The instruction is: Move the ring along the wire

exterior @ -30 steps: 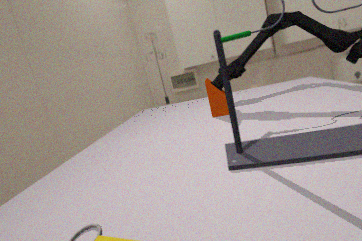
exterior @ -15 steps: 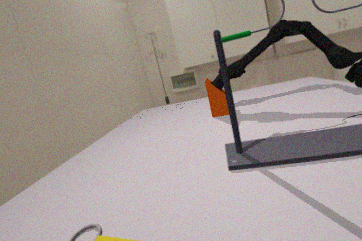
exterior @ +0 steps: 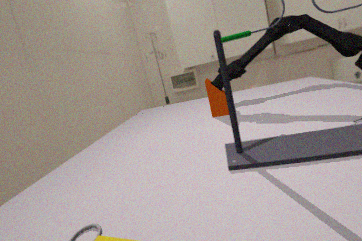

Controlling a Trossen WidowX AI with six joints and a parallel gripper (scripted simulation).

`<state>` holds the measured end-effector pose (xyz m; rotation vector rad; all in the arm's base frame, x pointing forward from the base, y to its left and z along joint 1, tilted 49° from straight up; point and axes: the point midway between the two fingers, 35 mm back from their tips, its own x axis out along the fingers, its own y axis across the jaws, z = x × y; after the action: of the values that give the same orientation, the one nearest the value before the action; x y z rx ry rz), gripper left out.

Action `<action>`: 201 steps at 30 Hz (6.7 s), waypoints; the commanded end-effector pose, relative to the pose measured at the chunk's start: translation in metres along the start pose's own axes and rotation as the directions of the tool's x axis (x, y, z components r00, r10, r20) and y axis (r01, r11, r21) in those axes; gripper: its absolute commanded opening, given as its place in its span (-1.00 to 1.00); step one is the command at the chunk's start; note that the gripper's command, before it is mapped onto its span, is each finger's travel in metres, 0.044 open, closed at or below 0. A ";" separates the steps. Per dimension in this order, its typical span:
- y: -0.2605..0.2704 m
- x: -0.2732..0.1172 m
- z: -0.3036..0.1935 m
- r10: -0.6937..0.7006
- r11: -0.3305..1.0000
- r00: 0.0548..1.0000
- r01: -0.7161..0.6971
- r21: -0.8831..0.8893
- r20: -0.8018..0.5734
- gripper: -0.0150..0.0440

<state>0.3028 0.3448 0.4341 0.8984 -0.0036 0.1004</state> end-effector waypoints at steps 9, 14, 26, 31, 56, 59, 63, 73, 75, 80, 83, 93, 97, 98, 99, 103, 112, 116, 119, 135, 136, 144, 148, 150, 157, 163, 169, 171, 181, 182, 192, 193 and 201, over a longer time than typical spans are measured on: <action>0.002 0.017 -0.002 0.004 1.000 1.000 -0.004 0.000 -0.003 0.05; 0.003 0.025 -0.002 0.004 1.000 1.000 -0.004 0.000 -0.003 0.05; 0.003 0.044 -0.002 0.006 1.000 1.000 -0.006 -0.001 -0.002 0.05; 0.003 0.052 -0.002 0.006 1.000 1.000 -0.006 -0.001 -0.002 0.05; 0.002 0.072 -0.002 0.007 1.000 1.000 -0.007 -0.002 -0.001 0.05; 0.002 0.072 -0.002 0.007 1.000 1.000 -0.007 -0.002 -0.001 0.05; 0.002 0.072 -0.002 0.007 1.000 1.000 -0.007 -0.002 -0.001 0.05; 0.001 0.072 -0.001 0.004 1.000 1.000 -0.004 -0.005 0.003 -0.31; 0.001 0.072 -0.001 0.004 1.000 1.000 -0.004 -0.005 0.003 -0.42; 0.001 0.072 -0.001 0.004 1.000 1.000 -0.004 -0.005 0.003 -0.80; 0.001 0.072 -0.001 0.004 1.000 1.000 -0.004 -0.005 0.003 -1.00; -0.001 0.072 0.012 0.002 1.000 1.000 -0.002 -0.004 0.003 -1.00; -0.001 0.072 0.016 0.001 1.000 1.000 -0.001 -0.004 0.003 -1.00; -0.001 0.072 0.016 0.001 1.000 1.000 -0.001 -0.004 0.003 -1.00; -0.001 0.072 0.016 0.001 1.000 1.000 -0.001 -0.004 0.003 -1.00; -0.001 0.072 0.016 0.001 1.000 1.000 -0.001 -0.004 0.003 -1.00; -0.001 0.072 0.016 0.001 1.000 1.000 -0.001 -0.004 0.003 -1.00; -0.001 0.072 0.016 0.001 1.000 1.000 -0.001 -0.004 0.003 -1.00; -0.001 0.072 0.016 0.001 1.000 1.000 -0.001 -0.004 0.003 -1.00; -0.007 0.070 0.016 0.000 1.000 1.000 0.000 -0.004 -0.011 -1.00; -0.008 0.068 0.016 0.000 1.000 1.000 0.000 -0.005 -0.027 -1.00; -0.016 0.050 0.018 -0.002 1.000 0.985 0.001 -0.007 -0.170 -1.00; -0.020 0.042 0.019 -0.004 1.000 0.971 0.001 -0.010 -0.238 -1.00; -0.022 0.038 0.020 -0.005 1.000 0.962 0.002 -0.013 -0.272 -1.00; -0.031 0.023 0.025 -0.014 1.000 0.922 0.003 -0.029 -0.387 -1.00; -0.039 0.012 0.030 -0.030 0.998 0.877 0.004 -0.056 -0.480 -1.00; -0.052 0.010 0.031 -0.059 0.994 0.868 0.005 -0.110 -0.493 -1.00; -0.056 0.010 0.031 -0.071 0.991 0.868 0.005 -0.134 -0.491 -1.00; -0.083 0.010 0.035 -0.150 0.957 0.869 0.007 -0.291 -0.472 -1.00; -0.086 0.010 0.036 -0.159 0.951 0.869 0.007 -0.310 -0.469 -1.00; -0.115 0.010 0.048 -0.252 0.866 0.870 0.008 -0.499 -0.424 -1.00; -0.119 0.010 0.049 -0.262 0.854 0.870 0.008 -0.520 -0.417 -1.00; -0.142 0.011 0.066 -0.339 0.734 0.871 0.009 -0.679 -0.355 -1.00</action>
<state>0.3274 0.2165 0.3689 0.1949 0.4744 0.1433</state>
